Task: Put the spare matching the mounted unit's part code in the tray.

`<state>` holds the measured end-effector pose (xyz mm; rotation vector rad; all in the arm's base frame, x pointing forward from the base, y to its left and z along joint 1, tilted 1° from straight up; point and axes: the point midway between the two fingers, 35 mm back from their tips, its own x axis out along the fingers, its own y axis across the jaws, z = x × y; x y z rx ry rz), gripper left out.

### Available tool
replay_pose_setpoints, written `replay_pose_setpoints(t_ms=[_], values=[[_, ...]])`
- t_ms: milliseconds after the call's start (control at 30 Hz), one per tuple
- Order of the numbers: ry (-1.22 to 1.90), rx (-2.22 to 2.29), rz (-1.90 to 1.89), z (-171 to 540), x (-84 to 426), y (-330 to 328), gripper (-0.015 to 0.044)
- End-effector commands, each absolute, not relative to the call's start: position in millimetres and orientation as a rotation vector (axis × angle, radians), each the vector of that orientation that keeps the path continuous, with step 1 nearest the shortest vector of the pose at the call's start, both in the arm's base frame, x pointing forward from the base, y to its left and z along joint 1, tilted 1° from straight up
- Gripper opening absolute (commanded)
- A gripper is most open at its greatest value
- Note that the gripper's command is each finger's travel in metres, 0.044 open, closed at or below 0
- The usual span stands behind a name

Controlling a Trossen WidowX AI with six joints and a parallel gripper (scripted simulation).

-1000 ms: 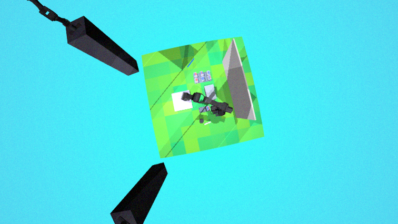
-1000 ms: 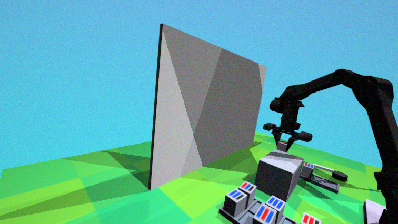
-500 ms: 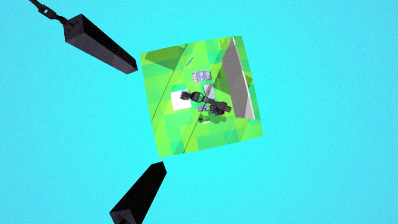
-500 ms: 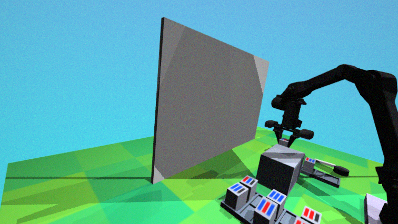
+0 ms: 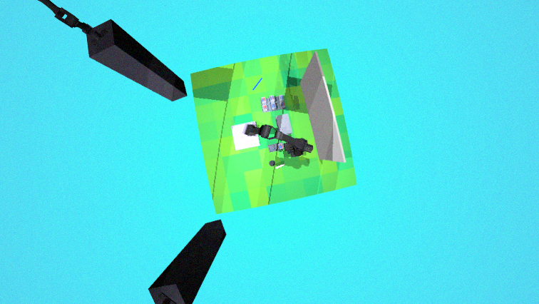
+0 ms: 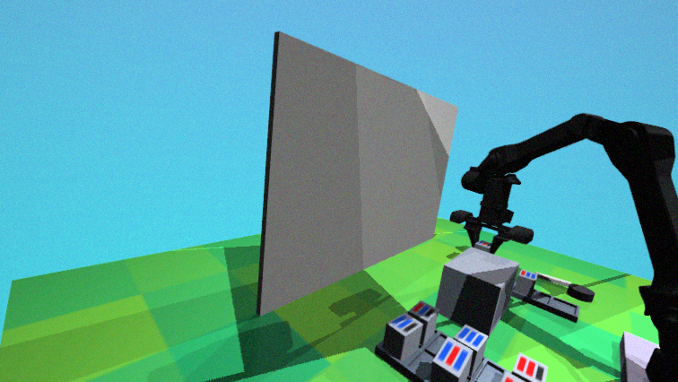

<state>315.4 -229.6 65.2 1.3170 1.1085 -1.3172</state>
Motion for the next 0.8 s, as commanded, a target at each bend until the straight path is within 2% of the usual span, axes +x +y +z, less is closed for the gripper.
replay_pose_setpoints(t_ms=[0, 767], values=[[1.111, 1.322, -1.320, 61, 315, -229, 0.0000], [1.111, 1.322, -1.320, 46, 312, -227, 0.0000]])
